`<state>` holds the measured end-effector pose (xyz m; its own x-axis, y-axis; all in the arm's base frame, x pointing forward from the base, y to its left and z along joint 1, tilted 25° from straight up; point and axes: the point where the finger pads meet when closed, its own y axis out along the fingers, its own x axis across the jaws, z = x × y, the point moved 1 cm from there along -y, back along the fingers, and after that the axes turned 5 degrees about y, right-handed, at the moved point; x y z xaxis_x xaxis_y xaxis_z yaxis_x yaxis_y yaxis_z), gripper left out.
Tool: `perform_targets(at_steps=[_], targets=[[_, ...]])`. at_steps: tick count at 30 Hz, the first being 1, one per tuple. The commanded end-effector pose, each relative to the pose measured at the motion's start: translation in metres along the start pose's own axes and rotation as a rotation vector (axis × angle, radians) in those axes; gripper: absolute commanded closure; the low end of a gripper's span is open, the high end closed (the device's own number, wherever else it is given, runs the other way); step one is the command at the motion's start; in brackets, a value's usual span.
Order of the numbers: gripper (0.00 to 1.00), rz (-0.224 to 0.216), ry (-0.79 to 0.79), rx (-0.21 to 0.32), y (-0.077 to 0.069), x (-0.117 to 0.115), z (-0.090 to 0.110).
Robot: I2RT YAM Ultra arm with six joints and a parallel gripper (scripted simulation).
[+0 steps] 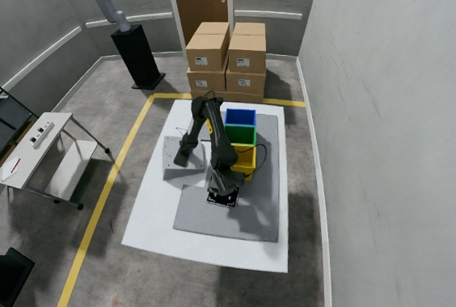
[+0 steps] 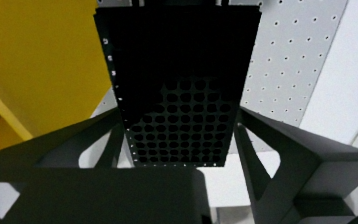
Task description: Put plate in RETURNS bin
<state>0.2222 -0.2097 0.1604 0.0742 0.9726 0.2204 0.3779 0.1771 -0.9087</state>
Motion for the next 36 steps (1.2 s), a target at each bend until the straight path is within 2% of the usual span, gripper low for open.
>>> perform_targets(at_steps=[1, 15, 23, 28, 36], targets=[[1.0, 0.03, -0.013, -0.04, -0.026, 0.0, -0.004], [1.0, 0.031, -0.013, -0.039, -0.046, 0.001, -0.003], [1.0, 0.005, 0.002, -0.019, -0.05, -0.004, -0.001], [1.0, 0.017, -0.005, -0.028, -0.059, -0.002, -0.001], [1.0, 0.007, 0.001, -0.021, -0.069, -0.003, -0.001]])
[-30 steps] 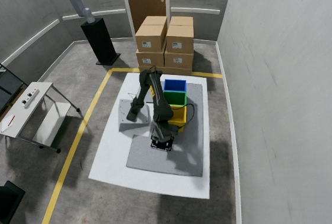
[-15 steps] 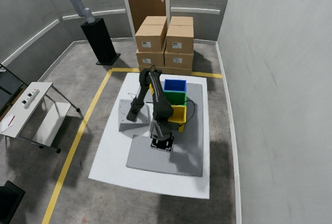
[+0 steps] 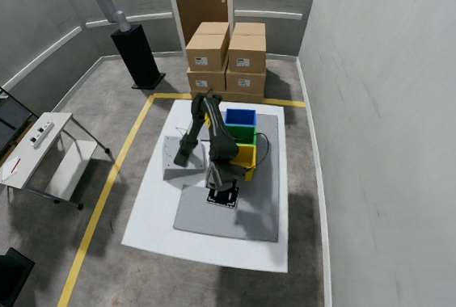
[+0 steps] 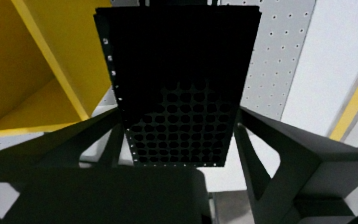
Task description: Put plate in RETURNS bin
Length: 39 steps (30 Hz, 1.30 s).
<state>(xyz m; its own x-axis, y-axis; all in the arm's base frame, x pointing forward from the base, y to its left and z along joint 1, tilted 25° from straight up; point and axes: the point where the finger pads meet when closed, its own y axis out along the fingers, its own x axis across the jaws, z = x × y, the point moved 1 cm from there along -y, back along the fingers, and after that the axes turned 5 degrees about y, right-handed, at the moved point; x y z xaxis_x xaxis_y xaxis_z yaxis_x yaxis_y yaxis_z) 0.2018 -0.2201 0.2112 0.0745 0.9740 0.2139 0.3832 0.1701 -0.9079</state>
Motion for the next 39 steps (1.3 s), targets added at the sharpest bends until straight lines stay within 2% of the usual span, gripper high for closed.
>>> perform_targets(at_steps=[1, 9, 39], targets=[[1.0, -0.002, 0.005, -0.013, -0.0141, -0.003, 0.0003], [1.0, 0.018, -0.006, -0.026, -0.0238, 0.0008, -0.0005], [1.0, 0.018, -0.006, -0.026, -0.0237, 0.0007, -0.0005]])
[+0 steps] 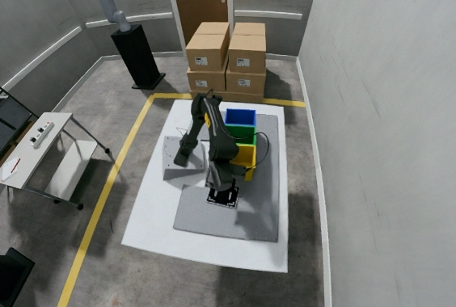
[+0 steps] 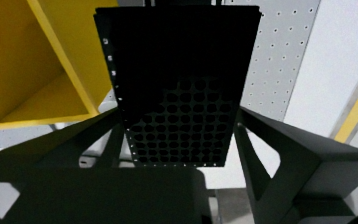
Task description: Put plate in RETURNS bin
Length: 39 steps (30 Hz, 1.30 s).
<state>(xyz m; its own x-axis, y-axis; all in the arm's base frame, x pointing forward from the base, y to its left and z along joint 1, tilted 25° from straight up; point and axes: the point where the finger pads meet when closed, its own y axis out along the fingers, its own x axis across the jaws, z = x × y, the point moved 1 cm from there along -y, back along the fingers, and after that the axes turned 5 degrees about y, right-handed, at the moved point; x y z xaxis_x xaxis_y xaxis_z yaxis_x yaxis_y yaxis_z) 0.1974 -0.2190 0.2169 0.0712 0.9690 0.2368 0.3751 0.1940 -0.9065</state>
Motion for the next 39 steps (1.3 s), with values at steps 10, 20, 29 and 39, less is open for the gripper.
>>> perform_targets(at_steps=[10, 20, 29, 39], targets=[[1.0, 0.041, -0.012, -0.037, -0.017, -0.001, -0.003], [1.0, 0.041, -0.012, -0.037, -0.017, -0.001, -0.003], [1.0, 0.022, -0.156, -0.015, -0.009, 0.031, 0.0], [1.0, 0.037, -0.146, -0.018, -0.009, 0.057, 0.0]])
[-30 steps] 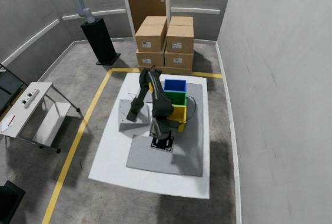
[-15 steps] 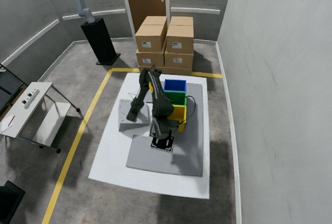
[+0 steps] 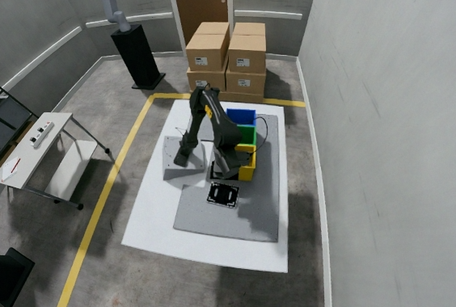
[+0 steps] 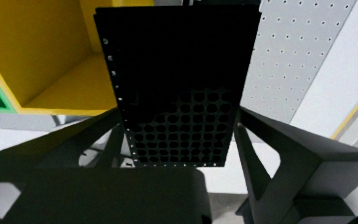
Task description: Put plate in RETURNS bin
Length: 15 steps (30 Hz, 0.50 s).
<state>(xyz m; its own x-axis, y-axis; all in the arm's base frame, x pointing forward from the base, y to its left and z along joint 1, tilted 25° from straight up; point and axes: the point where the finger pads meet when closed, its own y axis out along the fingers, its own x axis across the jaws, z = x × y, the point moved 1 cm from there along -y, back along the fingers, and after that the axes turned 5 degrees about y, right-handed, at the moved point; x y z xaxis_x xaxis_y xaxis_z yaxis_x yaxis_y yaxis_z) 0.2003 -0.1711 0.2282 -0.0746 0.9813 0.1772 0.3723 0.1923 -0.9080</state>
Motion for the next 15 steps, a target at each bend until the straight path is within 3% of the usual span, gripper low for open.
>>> perform_targets(at_steps=[1, 15], targets=[[1.0, 0.031, 0.014, -0.015, -0.008, 0.011, -0.001], [1.0, 0.028, 0.017, -0.009, -0.006, 0.051, -0.005]])
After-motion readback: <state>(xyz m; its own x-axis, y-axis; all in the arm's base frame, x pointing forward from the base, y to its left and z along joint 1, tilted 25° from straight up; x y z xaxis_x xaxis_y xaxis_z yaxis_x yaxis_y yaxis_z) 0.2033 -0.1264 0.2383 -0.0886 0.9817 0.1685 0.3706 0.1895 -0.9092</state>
